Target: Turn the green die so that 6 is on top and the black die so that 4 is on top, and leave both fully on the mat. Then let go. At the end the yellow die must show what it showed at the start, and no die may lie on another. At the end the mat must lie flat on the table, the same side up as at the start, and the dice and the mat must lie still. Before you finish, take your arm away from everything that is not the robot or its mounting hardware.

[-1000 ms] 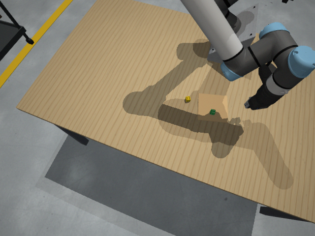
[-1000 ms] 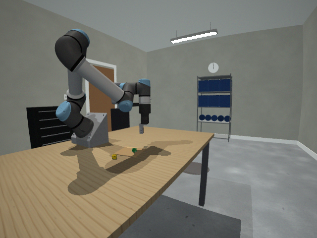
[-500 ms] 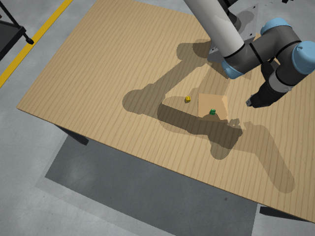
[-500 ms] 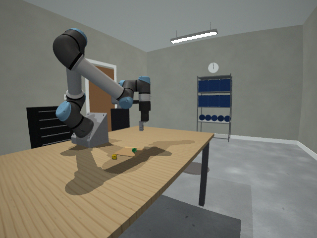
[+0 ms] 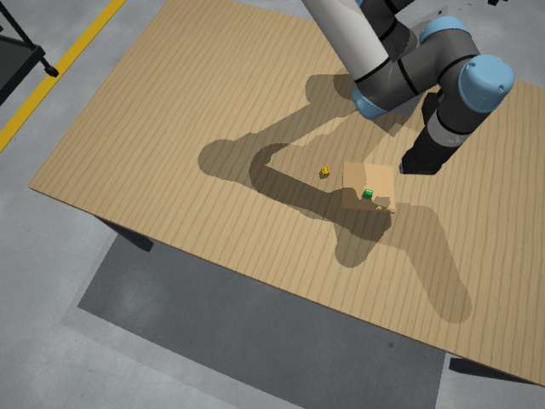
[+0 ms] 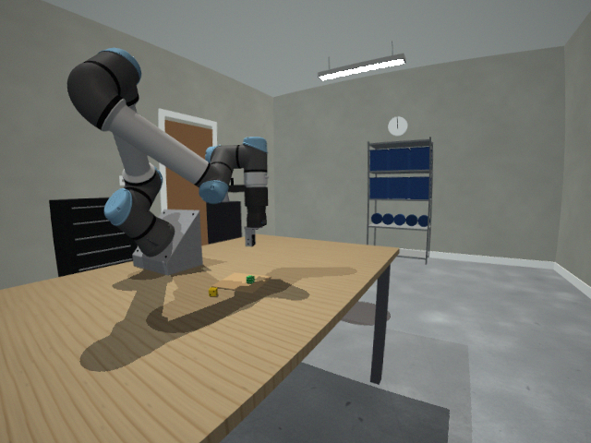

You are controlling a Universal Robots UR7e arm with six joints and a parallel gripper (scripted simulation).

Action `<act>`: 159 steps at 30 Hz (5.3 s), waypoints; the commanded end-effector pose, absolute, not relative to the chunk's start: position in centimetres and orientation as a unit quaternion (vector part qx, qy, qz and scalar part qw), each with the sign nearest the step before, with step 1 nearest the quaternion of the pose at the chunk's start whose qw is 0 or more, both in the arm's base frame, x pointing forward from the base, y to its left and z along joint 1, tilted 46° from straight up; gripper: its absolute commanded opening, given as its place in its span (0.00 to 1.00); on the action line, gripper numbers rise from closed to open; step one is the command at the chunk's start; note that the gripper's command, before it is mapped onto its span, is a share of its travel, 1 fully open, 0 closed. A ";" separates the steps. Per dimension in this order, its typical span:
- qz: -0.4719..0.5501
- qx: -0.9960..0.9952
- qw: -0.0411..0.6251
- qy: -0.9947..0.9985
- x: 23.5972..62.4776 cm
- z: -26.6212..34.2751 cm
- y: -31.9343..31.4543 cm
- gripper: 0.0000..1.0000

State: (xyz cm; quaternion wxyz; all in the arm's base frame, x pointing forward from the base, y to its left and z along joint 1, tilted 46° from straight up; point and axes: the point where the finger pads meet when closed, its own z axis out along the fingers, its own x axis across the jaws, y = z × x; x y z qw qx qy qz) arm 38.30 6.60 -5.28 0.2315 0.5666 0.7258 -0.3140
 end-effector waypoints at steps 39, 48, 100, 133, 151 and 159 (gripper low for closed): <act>-0.290 0.638 0.264 0.663 36.5 -3.4 -1.0 0.40; -0.290 0.638 0.264 0.663 36.4 -5.4 -3.1 0.40; -0.290 0.638 0.264 0.663 36.4 -7.1 -4.8 0.40; -0.290 0.638 0.264 0.663 36.4 -7.4 -5.1 0.40; -0.290 0.638 0.264 0.663 36.4 -7.4 -5.1 0.40; -0.290 0.638 0.264 0.663 36.4 -7.4 -5.1 0.40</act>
